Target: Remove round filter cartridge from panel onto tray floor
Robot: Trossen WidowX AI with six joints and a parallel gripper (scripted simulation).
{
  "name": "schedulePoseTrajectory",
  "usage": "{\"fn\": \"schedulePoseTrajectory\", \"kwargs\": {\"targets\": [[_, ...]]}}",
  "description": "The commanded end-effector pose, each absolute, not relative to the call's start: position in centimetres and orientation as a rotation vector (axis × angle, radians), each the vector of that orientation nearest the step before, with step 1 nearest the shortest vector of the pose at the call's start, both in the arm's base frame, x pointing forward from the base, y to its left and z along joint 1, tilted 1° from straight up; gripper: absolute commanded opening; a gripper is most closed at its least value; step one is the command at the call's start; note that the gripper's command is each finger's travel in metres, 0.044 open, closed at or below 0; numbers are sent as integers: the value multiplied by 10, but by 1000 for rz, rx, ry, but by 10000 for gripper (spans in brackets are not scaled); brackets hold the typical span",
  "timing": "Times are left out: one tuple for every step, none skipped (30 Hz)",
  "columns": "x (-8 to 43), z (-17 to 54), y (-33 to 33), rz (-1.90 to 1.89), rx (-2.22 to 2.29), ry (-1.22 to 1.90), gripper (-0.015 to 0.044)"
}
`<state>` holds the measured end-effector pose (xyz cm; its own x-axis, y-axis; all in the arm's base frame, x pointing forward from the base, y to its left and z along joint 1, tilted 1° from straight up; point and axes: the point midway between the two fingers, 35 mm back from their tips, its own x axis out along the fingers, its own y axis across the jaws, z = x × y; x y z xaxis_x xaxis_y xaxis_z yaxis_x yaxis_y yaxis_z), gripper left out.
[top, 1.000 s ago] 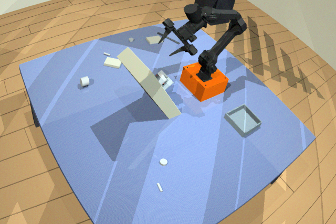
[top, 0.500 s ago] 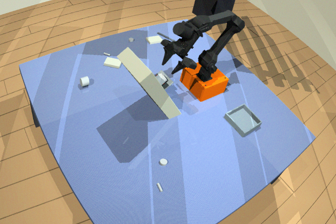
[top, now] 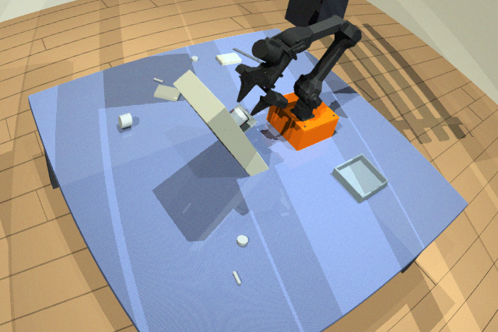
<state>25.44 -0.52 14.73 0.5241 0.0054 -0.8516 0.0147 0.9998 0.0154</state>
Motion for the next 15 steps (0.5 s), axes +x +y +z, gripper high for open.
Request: {"fn": "schedulePoseTrajectory", "kwargs": {"targets": [[258, 140, -6, -13, 25, 1024, 305], [258, 138, -6, -13, 25, 1024, 305], [259, 137, -6, -13, 25, 1024, 305], [260, 136, -6, -13, 25, 1024, 305], [261, 134, -6, -13, 25, 1024, 305], [262, 133, -6, -13, 25, 1024, 305], [262, 132, -6, -13, 25, 1024, 305], [263, 130, -6, -13, 25, 1024, 305], [264, 129, -6, -13, 25, 1024, 305], [265, 127, -6, -13, 25, 1023, 305], [265, 126, -6, -13, 25, 1023, 305], [266, 124, -6, -13, 25, 1023, 305], [267, 123, -6, -13, 25, 1023, 305], [268, 122, -6, -13, 25, 1023, 305], [268, 120, -6, -13, 25, 1023, 305]]}}
